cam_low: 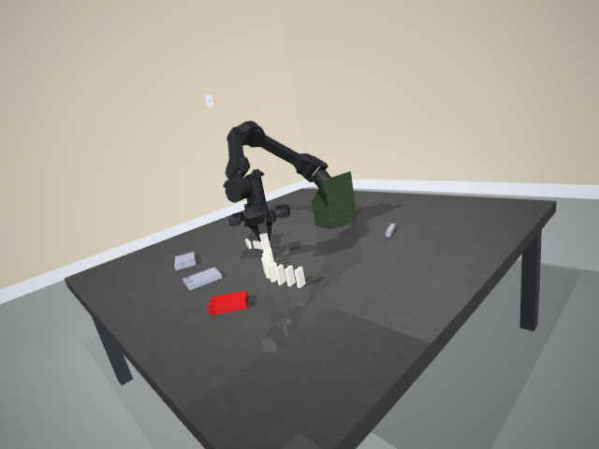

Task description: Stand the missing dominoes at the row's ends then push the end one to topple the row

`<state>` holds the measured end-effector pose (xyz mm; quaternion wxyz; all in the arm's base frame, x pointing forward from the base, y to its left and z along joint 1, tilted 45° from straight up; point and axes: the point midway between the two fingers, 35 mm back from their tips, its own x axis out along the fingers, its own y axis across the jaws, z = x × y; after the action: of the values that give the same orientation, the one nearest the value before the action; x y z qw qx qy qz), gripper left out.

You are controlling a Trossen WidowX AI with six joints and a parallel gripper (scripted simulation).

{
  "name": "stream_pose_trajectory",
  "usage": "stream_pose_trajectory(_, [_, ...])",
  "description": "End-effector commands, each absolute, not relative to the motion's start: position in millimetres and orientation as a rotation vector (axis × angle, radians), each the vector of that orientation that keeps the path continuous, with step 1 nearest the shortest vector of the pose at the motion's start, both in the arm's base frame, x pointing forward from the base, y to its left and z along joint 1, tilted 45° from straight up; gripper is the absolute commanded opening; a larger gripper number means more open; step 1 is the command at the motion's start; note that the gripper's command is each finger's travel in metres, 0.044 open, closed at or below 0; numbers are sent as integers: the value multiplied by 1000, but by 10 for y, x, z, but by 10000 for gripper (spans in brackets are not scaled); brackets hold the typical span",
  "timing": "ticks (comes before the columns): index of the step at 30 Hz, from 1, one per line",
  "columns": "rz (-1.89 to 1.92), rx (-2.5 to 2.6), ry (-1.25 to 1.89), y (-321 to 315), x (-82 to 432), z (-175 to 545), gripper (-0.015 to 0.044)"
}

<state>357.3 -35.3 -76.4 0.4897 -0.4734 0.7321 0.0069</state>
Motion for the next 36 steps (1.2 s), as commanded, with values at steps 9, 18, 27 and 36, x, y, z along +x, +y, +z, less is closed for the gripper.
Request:
stream_pose_trajectory(9, [16,-1162,1797,-647,3449,-1038,107])
stream_pose_trajectory(18, [16,-1162,1797,-647,3449,-1038,160])
stream_pose_trajectory(27, [16,-1162,1797,-647,3449,-1038,396])
stream_pose_trajectory(36, [23,-1154,1791,-184,3576,-608,440])
